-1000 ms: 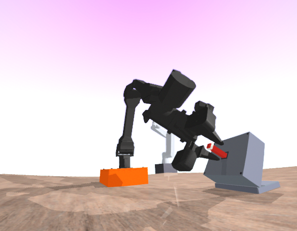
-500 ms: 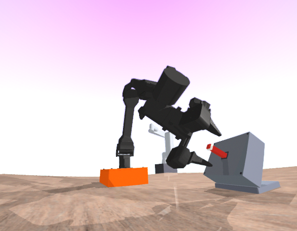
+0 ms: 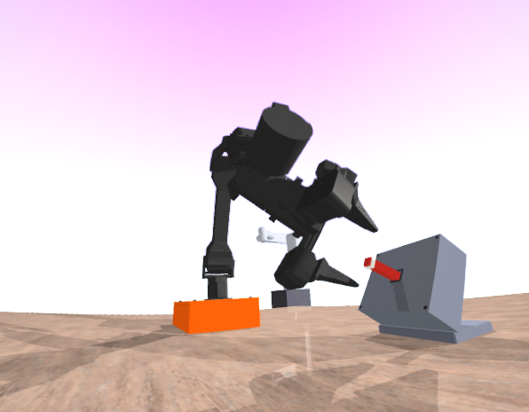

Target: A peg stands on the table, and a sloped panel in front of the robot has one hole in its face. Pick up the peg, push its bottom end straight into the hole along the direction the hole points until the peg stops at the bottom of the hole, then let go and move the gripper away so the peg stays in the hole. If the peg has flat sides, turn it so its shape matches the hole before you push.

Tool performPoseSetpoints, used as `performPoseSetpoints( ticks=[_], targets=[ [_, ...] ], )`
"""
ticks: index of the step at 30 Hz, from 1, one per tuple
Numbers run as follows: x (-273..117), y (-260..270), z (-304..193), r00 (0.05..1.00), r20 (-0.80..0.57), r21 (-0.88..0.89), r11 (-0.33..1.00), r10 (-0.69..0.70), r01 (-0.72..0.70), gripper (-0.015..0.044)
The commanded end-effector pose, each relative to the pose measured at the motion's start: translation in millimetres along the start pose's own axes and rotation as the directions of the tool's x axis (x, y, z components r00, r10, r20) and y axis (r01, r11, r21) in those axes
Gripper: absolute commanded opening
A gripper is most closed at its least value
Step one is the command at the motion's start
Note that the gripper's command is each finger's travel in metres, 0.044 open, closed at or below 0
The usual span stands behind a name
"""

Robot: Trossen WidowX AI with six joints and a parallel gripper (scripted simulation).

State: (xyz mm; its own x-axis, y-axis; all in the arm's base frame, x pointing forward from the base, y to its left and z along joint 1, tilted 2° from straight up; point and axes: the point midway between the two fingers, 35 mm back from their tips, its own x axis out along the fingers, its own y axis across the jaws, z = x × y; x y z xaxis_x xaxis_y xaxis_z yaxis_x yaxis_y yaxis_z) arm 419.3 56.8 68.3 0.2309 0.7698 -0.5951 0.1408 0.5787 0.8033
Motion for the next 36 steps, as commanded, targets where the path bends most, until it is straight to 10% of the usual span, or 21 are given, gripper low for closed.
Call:
performPoseSetpoints(
  ticks=[1, 36],
  targets=[
    [-9, 1, 1, 1.000, 0.000, -0.003, 1.000, 0.003, -0.003, 0.0440],
    [-63, -4, 1, 1.000, -0.001, 0.004, 1.000, 0.002, -0.002, 0.0440]
  ],
)
